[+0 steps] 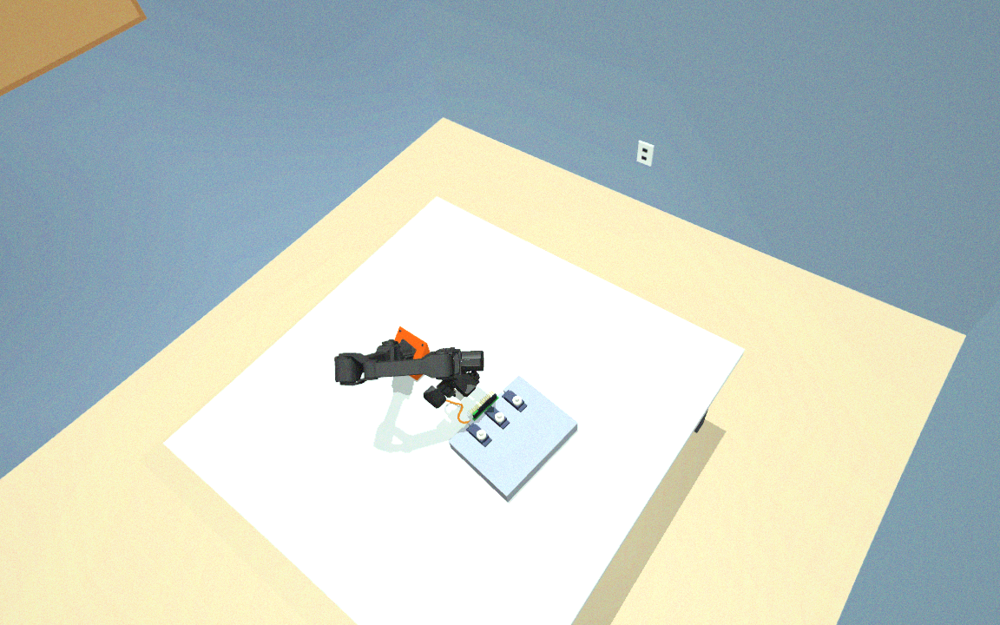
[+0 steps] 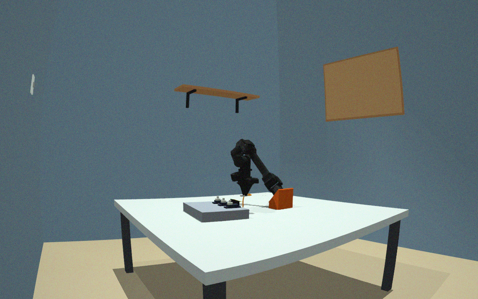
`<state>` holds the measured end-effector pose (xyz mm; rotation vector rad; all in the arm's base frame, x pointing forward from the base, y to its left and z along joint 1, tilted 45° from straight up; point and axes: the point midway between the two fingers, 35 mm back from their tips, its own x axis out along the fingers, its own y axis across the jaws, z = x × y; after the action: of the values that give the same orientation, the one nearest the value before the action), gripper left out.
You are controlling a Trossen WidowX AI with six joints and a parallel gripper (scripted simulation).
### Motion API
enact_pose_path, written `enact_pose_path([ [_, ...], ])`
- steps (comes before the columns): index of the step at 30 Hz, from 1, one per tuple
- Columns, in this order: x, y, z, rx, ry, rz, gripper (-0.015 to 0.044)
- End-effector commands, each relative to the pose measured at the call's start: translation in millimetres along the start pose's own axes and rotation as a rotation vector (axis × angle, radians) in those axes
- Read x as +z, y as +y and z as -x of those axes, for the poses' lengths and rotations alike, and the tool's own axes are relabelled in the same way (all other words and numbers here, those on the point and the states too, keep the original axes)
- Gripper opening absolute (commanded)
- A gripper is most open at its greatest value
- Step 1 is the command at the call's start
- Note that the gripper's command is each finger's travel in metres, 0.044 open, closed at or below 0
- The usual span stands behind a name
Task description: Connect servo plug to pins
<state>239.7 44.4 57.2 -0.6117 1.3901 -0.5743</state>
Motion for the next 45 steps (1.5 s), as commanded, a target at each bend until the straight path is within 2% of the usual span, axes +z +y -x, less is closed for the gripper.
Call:
enact_pose_path([
  [1, -2.8, -0.9, -17.1, -0.006, 0.002, -0.037, 0.0],
  [7, 0.6, -1.1, -19.7, -0.006, 0.002, -0.043, 0.0],
  [16, 30.7, -6.2, -17.2, -0.007, 0.0, -0.044, 0.0],
  [45, 45.2, -5.1, -16.9, -0.006, -0.001, -0.045, 0.0],
])
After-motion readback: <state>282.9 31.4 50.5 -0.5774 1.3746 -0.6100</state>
